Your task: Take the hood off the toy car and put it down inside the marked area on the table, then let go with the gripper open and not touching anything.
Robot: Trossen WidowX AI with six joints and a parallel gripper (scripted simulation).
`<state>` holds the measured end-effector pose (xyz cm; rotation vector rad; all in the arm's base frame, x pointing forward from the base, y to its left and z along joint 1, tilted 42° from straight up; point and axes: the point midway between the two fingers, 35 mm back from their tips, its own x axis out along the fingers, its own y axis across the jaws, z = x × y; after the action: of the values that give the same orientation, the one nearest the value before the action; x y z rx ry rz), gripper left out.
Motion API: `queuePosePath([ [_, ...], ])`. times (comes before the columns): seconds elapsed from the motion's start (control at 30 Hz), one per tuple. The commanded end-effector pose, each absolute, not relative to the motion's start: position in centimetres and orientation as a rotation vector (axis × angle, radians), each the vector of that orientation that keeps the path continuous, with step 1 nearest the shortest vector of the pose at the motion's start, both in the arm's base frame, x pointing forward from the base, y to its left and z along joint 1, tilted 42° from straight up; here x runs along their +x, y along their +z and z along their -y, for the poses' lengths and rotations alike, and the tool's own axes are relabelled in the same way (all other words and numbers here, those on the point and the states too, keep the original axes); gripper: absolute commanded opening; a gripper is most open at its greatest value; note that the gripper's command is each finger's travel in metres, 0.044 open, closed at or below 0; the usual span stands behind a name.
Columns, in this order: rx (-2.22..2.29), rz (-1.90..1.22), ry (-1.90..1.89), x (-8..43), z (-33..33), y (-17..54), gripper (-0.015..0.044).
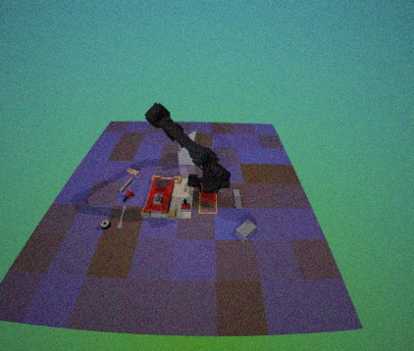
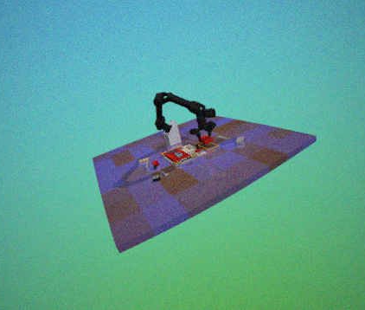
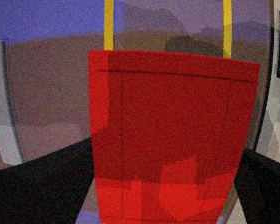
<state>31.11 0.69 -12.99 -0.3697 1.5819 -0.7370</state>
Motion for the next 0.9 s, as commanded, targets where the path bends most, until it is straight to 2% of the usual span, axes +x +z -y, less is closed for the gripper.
queuePosePath([
  [0.0, -0.377, -1.584, -0.736, 30.97, -0.45, -13.18, 0.0],
  [0.87, -0.377, -1.584, -0.736, 30.7, 0.41, -14.15, 0.0],
])
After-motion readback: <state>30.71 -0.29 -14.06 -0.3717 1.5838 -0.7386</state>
